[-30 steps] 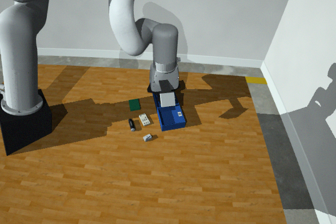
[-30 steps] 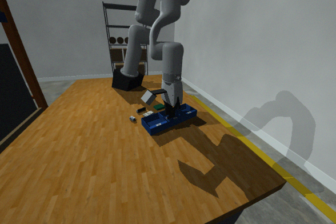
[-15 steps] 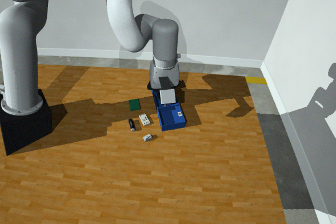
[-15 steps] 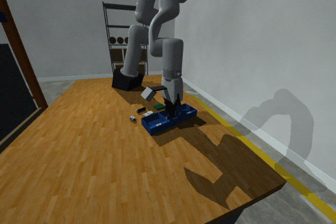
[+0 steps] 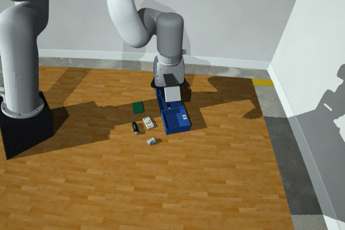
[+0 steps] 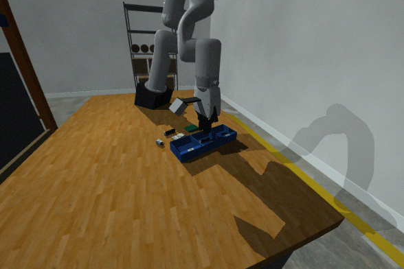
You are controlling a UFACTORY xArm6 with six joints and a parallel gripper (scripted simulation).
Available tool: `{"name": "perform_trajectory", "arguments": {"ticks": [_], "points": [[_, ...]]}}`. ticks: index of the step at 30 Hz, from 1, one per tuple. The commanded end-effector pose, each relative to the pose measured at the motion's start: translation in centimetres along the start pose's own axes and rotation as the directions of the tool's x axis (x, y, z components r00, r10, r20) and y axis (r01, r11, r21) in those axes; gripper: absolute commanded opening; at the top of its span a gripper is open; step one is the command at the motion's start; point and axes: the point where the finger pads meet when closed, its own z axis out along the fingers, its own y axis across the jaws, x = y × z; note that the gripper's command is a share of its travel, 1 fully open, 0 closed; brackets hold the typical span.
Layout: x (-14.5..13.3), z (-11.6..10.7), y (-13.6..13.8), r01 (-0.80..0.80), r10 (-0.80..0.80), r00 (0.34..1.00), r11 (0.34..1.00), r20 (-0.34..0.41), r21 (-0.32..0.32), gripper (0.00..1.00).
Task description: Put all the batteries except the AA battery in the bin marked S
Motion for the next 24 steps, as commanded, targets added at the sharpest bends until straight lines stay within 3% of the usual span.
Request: {"name": "perform_trajectory", "arguments": {"ticks": [1, 4, 5, 24], "points": [[0.0, -0.3, -0.1, 0.0, 0.0, 1.0, 1.0, 0.0, 0.002, 0.23], [0.0, -0.3, -0.1, 0.0, 0.0, 1.0, 1.0, 0.0, 0.002, 0.23], [0.0, -0.7, -0.1, 0.0, 0.0, 1.0, 1.0, 0.0, 0.002, 1.0], [0.0, -7.6, -0.1, 0.0, 0.0, 1.0, 1.0, 0.0, 0.002, 1.0]]}}
